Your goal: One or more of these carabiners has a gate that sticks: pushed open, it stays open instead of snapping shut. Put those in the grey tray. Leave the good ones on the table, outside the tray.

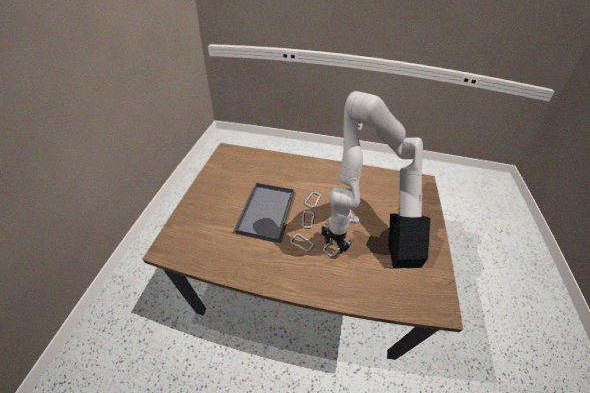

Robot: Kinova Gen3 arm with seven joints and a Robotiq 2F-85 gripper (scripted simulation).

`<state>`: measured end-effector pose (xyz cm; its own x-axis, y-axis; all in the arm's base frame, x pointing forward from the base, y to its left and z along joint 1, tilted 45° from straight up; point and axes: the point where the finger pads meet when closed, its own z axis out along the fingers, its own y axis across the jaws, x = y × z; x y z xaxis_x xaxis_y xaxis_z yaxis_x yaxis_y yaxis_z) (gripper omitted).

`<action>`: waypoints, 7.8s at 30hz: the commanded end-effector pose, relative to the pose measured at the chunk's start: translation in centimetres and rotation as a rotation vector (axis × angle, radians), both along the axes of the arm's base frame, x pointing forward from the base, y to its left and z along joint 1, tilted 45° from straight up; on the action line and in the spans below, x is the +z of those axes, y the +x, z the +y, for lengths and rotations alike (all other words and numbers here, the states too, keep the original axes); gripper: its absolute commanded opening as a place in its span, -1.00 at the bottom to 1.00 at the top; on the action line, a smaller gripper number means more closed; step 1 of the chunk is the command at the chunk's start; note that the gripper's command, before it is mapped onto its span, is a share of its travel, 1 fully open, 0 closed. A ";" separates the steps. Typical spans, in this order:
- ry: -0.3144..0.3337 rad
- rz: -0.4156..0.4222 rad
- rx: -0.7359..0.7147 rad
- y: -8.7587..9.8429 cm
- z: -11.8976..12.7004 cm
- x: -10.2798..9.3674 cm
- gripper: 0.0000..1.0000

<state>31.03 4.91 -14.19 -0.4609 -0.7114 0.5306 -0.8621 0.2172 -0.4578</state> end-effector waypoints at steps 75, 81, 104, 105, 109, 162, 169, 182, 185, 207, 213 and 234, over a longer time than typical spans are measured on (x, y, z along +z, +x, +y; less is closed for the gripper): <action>0.004 0.000 0.002 0.0 0.2 0.0 0.26; 0.004 0.000 0.002 0.0 0.2 0.0 0.26; 0.006 -0.001 0.004 0.0 0.4 0.1 0.22; 0.006 -0.001 0.004 0.0 0.4 0.1 0.22; 0.006 -0.001 0.004 0.0 0.4 0.1 0.22; 0.006 -0.001 0.004 0.0 0.4 0.1 0.14; 0.007 -0.001 0.005 0.0 0.5 0.1 0.14; 0.007 -0.001 0.005 0.0 0.5 0.1 0.14; 0.007 -0.001 0.005 0.0 0.5 0.1 1.00; 0.007 -0.001 0.005 0.0 0.5 0.1 1.00; 0.007 -0.001 0.005 0.0 0.5 0.1 1.00; 0.007 -0.001 0.005 0.0 0.5 0.1 1.00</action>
